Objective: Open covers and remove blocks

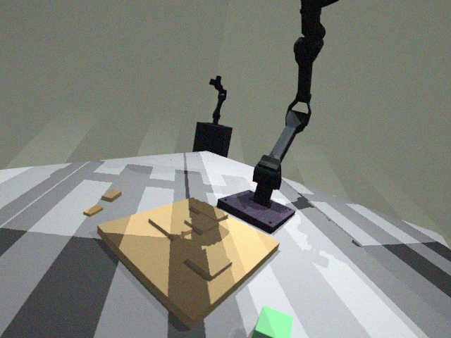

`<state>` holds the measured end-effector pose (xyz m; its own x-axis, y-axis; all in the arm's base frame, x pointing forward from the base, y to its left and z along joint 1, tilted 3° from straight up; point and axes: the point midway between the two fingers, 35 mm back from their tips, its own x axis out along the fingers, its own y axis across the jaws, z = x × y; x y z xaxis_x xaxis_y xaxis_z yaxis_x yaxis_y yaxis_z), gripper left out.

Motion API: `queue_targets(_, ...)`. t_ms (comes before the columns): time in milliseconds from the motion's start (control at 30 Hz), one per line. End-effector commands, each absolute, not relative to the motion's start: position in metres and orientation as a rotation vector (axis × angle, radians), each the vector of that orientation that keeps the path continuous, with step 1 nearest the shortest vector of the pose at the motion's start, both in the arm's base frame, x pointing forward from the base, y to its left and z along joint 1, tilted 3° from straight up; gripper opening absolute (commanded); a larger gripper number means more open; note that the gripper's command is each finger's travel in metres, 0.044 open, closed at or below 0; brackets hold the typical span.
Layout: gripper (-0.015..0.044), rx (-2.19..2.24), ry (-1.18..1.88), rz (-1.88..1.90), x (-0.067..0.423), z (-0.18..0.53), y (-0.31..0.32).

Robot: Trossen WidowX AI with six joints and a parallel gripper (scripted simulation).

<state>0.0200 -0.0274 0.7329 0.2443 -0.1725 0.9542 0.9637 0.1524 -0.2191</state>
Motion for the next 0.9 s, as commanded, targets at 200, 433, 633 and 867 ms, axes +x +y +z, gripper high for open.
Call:
queue_targets(200,0.0216,-1.077,-0.945,-0.964,0.039,0.730,-0.024)
queue_targets(433,0.0032,-1.078,-0.899,-0.868,0.074,0.722,-0.020)
queue_targets(633,0.0000,-1.080,-0.847,-0.797,0.104,0.714,-0.017)
queue_targets(867,0.0000,-1.064,-0.786,-0.715,0.137,0.702,-0.015)
